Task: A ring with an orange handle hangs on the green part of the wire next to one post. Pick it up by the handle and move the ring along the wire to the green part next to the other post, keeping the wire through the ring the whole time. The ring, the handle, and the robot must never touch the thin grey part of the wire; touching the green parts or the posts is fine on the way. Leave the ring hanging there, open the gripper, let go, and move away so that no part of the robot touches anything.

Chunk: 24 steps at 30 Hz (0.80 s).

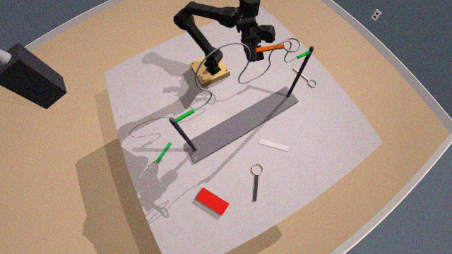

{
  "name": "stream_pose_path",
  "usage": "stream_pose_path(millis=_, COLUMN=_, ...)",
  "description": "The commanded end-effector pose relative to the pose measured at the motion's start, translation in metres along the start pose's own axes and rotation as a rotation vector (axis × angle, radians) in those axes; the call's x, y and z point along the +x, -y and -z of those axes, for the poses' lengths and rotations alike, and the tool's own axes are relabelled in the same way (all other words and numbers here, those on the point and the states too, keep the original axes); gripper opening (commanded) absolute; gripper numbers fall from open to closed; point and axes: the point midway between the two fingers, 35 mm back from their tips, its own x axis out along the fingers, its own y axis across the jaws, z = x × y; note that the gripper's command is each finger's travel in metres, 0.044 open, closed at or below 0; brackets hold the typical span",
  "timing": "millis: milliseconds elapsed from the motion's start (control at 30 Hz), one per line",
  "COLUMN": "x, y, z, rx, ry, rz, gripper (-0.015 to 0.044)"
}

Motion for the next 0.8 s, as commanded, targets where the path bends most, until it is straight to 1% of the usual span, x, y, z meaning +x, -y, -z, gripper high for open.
stream_pose_path(millis=0, x=0.0, y=0.007, z=0.002, rx=-0.073, ry=0.003, rz=0.046, gripper=-0.015)
stream_pose_path(millis=767, x=0.0, y=0.035, z=-0.004, rx=-0.469, ry=0.05, rz=0.268, gripper=-0.015)
